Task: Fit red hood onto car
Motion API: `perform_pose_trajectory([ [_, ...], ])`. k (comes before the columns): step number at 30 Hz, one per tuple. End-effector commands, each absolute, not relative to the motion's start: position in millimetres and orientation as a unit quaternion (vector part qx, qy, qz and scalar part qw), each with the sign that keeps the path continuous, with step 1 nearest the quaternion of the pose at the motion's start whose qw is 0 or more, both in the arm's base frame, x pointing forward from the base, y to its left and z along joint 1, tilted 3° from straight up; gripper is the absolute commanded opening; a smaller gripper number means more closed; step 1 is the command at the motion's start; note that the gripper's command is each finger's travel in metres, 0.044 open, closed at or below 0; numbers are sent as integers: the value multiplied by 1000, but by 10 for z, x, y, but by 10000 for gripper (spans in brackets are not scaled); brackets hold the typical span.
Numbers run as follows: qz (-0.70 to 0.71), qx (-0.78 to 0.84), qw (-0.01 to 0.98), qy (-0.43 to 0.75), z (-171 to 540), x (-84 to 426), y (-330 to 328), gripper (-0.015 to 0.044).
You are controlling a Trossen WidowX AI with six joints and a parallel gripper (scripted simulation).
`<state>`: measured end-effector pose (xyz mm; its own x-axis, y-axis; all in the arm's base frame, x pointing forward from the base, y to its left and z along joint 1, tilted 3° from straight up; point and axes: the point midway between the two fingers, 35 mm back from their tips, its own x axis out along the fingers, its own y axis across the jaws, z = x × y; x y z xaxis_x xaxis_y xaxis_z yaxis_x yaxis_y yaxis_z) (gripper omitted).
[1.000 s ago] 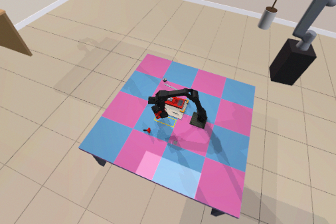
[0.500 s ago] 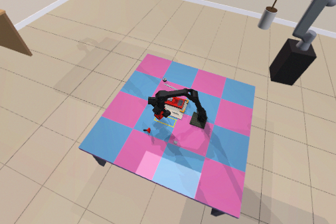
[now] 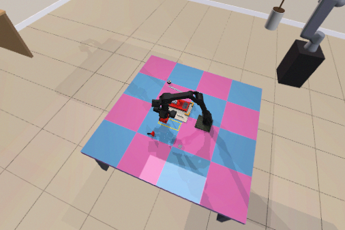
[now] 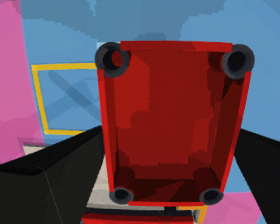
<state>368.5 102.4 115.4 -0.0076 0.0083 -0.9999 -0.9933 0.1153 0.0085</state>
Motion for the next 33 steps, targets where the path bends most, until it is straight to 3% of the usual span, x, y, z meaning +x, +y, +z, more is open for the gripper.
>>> perform_pose_trajectory([
  [1,507,-497,499,497,1161,3688,1033,0],
  [33,675,-667,229,219,1171,3722,1051,0],
])
